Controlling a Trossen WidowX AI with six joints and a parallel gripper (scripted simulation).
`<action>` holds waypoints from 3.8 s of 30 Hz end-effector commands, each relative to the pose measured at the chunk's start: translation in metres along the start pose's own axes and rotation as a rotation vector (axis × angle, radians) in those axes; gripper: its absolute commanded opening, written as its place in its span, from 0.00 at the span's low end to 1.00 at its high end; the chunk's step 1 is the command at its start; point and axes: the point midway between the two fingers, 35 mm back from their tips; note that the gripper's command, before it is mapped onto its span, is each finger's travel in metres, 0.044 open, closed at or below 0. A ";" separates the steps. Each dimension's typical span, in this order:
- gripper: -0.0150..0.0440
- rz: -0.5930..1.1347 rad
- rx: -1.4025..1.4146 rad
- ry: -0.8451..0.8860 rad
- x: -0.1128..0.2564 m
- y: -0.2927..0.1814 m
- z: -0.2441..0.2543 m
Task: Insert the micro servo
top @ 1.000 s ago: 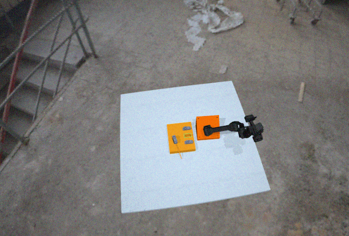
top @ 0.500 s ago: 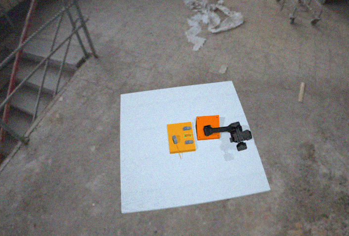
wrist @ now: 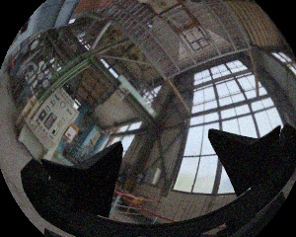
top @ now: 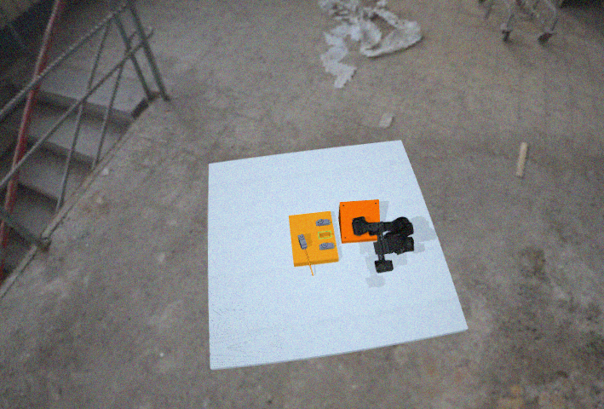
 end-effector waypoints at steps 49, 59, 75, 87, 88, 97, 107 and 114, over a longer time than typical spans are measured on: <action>1.00 1.002 -0.049 -0.035 0.043 -0.344 -0.038; 1.00 1.263 -0.141 -0.131 0.089 -0.407 -0.059; 1.00 1.642 -0.323 -0.368 0.175 -0.474 -0.091; 1.00 1.896 -0.483 -0.617 0.242 -0.501 -0.108; 1.00 1.915 -0.497 -0.641 0.247 -0.503 -0.109; 1.00 2.074 -0.627 -0.873 0.294 -0.510 -0.117; 1.00 2.212 -0.774 -1.173 0.340 -0.509 -0.121; 1.00 2.279 -0.877 -1.411 0.367 -0.503 -0.122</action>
Point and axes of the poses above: the point midway between the two fingers, 35 mm back from their tips, its own x axis back along the fingers, its own z axis across the jaws, y = z × x, and after that the axes turned 2 degrees about x, right-handed
